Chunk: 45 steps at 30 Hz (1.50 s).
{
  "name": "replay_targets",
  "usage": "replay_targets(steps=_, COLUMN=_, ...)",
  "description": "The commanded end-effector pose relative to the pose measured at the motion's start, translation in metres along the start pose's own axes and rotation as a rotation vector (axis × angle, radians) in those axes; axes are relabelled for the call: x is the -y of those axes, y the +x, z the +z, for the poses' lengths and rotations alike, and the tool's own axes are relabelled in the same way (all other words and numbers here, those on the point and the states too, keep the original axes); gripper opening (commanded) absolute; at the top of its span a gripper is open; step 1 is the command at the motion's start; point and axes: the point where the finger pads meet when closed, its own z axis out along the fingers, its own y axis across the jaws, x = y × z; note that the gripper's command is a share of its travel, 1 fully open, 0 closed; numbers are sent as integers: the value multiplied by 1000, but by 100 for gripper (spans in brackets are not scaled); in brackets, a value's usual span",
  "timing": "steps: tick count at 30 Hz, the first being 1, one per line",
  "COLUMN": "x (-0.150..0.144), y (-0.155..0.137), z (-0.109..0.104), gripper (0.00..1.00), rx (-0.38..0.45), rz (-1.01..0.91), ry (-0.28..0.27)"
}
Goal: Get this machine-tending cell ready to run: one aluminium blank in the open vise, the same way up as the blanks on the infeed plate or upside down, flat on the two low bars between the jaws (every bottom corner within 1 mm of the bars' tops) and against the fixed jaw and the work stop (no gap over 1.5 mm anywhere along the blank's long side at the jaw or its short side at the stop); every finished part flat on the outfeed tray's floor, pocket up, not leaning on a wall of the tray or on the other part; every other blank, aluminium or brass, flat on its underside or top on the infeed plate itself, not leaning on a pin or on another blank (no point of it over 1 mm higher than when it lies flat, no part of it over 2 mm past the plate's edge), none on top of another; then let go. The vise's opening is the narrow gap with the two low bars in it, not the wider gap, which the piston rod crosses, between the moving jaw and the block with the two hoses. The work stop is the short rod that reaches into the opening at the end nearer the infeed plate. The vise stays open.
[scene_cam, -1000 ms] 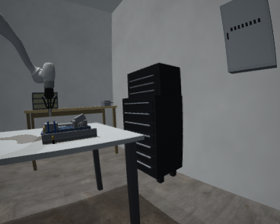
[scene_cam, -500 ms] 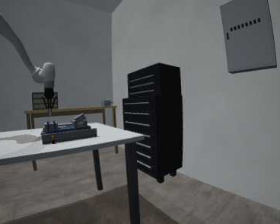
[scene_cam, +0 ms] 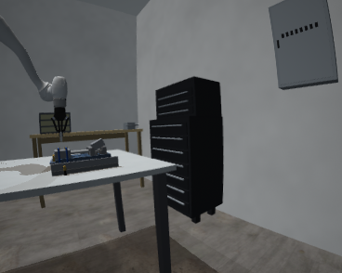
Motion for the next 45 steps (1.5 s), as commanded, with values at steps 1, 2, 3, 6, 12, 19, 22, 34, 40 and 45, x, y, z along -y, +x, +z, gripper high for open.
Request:
replay_targets(steps=1, x=0, y=0, z=0, gripper=0, rx=0, rz=0, ry=0)
replay_targets(steps=2, x=0, y=0, z=0, gripper=0, rx=0, rz=0, ry=0)
replay_targets(steps=3, x=0, y=0, z=0, gripper=0, rx=0, rz=0, ry=0)
replay_targets(steps=6, x=0, y=0, z=0, gripper=0, rx=0, rz=0, ry=0)
replay_targets(steps=12, x=0, y=0, z=-3, gripper=0, rx=0, rz=0, ry=0)
replay_targets(steps=19, x=0, y=0, z=-10, gripper=0, rx=0, rz=0, ry=0)
replay_targets(steps=22, x=0, y=0, z=-16, gripper=0, rx=0, rz=0, ry=0)
replay_targets(steps=34, x=0, y=0, z=-44, gripper=0, rx=0, rz=0, ry=0)
replay_targets(steps=40, x=0, y=0, z=-59, gripper=0, rx=0, rz=0, ry=0)
replay_targets(steps=45, x=0, y=0, z=-66, gripper=0, rx=0, rz=0, ry=0)
